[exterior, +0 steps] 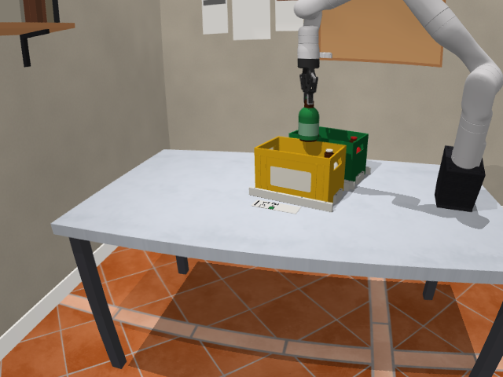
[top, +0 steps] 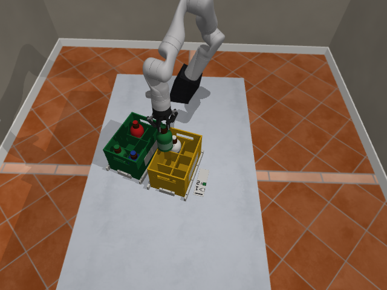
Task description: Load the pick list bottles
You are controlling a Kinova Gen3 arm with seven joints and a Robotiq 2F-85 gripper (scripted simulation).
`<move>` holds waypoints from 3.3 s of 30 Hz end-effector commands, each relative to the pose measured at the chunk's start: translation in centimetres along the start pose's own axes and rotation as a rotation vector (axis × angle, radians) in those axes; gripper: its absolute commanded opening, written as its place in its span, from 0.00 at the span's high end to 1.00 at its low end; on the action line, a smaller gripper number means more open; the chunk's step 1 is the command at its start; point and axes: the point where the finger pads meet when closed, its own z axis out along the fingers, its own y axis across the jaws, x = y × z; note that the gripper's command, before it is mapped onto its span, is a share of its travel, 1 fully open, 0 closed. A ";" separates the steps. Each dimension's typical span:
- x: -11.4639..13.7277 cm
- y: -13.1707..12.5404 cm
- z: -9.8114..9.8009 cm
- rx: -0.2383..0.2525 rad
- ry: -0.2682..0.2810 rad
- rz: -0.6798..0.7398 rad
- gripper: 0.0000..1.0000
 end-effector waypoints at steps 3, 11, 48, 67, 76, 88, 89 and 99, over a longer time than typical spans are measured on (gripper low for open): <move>-0.8 0.6 -0.1 0.002 -0.002 0.000 0.90; -1.0 0.7 -0.1 0.002 -0.002 0.000 0.90; -1.0 0.6 -0.1 0.002 -0.002 0.000 0.90; -1.1 0.6 0.9 0.002 -0.002 0.000 0.90; -1.1 0.6 1.8 0.002 -0.002 0.000 0.90; -1.1 0.6 2.8 0.002 -0.002 0.000 0.90; -1.1 0.6 2.9 0.002 -0.002 0.000 0.90; -1.1 0.6 3.9 0.002 -0.002 0.000 0.90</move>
